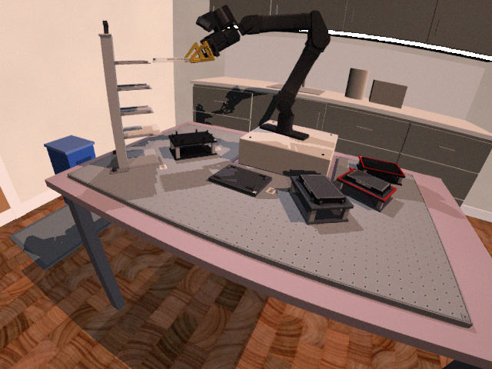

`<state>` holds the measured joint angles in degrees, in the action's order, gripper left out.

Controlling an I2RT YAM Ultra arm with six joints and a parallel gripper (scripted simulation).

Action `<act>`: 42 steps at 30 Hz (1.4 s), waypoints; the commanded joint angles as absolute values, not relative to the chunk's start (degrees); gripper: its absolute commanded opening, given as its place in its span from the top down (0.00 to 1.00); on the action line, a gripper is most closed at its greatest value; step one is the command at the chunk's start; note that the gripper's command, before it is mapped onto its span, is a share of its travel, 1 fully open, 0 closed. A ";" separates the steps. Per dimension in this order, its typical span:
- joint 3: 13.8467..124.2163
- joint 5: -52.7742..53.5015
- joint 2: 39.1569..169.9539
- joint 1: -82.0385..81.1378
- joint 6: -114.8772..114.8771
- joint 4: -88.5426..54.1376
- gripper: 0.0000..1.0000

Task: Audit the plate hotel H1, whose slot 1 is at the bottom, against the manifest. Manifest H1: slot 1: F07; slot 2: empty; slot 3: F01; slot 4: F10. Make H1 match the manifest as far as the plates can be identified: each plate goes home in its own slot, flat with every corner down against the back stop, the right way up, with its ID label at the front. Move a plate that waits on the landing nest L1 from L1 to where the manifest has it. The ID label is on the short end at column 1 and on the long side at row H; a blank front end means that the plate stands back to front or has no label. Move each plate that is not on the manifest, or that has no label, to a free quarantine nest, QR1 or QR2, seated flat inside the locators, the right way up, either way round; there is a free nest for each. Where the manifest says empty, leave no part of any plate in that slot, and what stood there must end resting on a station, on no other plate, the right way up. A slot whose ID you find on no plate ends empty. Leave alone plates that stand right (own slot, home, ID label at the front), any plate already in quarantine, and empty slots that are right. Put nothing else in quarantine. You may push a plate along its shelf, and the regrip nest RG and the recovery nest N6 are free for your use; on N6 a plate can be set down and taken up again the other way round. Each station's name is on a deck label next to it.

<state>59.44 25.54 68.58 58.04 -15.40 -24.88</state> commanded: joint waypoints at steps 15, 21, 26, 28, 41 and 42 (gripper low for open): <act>57.48 28.24 64.53 60.56 -17.31 -27.07 0.14; 56.31 29.17 63.07 61.69 -18.05 -27.73 0.14; 55.38 29.99 61.86 62.70 -18.72 -28.35 0.14; 55.01 30.33 61.38 63.11 -19.00 -28.61 0.14; 53.15 32.16 58.79 65.41 -20.60 -30.18 0.14; 52.98 32.36 58.56 65.64 -20.74 -30.31 0.14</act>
<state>52.84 30.96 59.07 65.25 -20.01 -30.65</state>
